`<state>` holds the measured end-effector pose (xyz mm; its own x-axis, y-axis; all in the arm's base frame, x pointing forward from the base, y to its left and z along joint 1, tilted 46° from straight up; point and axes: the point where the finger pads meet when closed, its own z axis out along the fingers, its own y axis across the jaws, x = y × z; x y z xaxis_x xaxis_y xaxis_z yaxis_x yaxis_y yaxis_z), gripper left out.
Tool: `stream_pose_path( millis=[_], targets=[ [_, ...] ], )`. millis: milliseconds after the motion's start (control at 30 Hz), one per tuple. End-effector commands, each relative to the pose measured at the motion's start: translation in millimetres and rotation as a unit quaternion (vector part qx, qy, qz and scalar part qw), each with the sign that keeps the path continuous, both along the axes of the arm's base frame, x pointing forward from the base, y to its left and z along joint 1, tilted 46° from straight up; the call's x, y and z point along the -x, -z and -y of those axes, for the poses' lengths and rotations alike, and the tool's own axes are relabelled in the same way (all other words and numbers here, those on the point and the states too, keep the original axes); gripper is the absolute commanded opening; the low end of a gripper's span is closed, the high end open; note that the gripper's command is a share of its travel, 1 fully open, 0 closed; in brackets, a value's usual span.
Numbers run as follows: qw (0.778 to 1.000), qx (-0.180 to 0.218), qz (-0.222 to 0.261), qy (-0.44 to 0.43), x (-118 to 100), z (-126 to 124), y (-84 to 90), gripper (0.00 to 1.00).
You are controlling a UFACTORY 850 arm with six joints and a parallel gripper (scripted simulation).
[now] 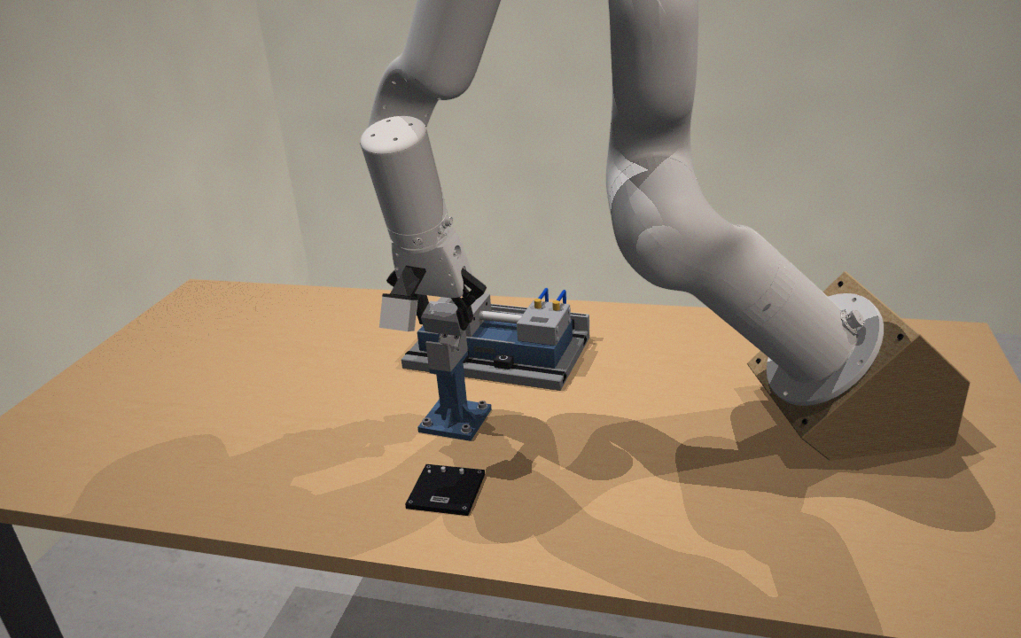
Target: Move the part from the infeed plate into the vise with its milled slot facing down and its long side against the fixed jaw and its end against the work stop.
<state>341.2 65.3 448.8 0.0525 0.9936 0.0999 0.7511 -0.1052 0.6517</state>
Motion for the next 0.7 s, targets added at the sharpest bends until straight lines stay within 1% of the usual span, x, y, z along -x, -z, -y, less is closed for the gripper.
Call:
stream_pose_path(
  millis=[0, 667],
  targets=[
    [0.999, -0.025, -0.005, -0.024, 0.5, 0.6, 0.2, 0.0],
    [0.996, -0.069, 0.001, -0.062, 0.5, 2.1, 0.5, 0.0]
  ],
)
